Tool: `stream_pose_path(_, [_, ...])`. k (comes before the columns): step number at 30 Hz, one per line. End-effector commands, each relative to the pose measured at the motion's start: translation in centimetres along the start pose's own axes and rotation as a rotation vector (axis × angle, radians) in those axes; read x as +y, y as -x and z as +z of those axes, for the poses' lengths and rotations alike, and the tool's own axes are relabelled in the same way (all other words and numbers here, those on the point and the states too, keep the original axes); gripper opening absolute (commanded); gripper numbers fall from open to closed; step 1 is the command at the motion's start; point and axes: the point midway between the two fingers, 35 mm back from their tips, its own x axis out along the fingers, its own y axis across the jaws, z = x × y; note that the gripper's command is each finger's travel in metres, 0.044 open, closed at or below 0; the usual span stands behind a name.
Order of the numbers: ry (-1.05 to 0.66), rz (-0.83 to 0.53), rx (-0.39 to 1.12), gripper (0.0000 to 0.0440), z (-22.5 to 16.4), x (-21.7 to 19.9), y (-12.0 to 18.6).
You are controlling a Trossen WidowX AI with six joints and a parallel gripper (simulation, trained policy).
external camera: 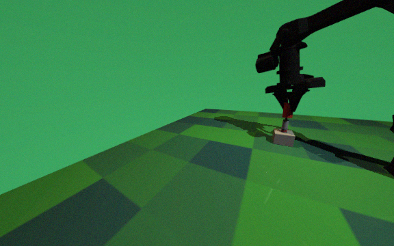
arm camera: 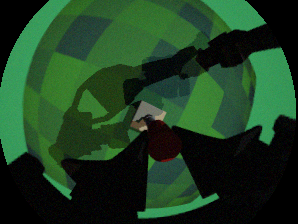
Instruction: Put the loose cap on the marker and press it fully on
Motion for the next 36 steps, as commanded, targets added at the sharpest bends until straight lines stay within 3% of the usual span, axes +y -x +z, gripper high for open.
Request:
stream_pose_path(1, [-0.011,-0.009,-0.001,0.0000,0.1,-0.1,-0.5])
stream_pose_path(16, [0.001,-0.047,-0.006,0.0000,-0.1,0.0,-3.4])
stream_pose_path(36, [0.002,-0.050,-0.006,0.0000,-0.1,0.0,-3.6])
